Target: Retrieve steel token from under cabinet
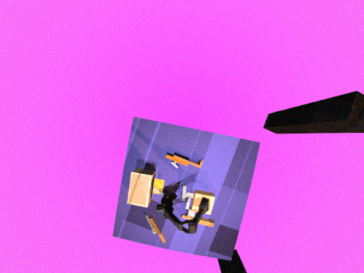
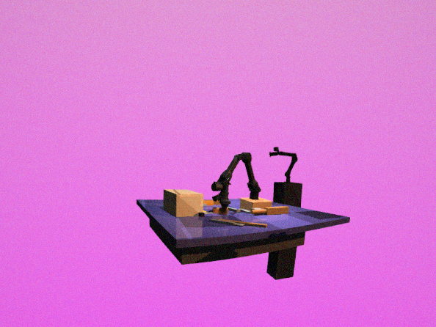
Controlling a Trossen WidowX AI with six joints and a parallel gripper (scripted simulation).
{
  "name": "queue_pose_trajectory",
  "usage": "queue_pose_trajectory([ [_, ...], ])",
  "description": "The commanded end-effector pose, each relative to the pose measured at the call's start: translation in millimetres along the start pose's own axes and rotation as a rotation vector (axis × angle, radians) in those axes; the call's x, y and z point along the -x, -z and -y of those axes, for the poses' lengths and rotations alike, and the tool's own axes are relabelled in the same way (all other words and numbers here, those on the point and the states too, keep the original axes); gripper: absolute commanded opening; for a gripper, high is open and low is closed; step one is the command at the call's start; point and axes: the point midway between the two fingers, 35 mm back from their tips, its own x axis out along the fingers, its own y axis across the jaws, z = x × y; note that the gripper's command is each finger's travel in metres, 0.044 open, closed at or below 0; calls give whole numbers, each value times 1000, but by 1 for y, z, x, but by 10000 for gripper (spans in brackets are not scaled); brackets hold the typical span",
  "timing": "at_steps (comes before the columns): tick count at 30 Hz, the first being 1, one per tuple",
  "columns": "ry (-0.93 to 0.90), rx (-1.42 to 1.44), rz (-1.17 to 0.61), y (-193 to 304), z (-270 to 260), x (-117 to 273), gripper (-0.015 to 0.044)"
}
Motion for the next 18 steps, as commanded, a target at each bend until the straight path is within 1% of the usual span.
queue_pose_trajectory([
  [1, 4, -1, -3, 7, 0, -1, 0],
  [18, 3, -1, -5, 29, -1, -1, 0],
])
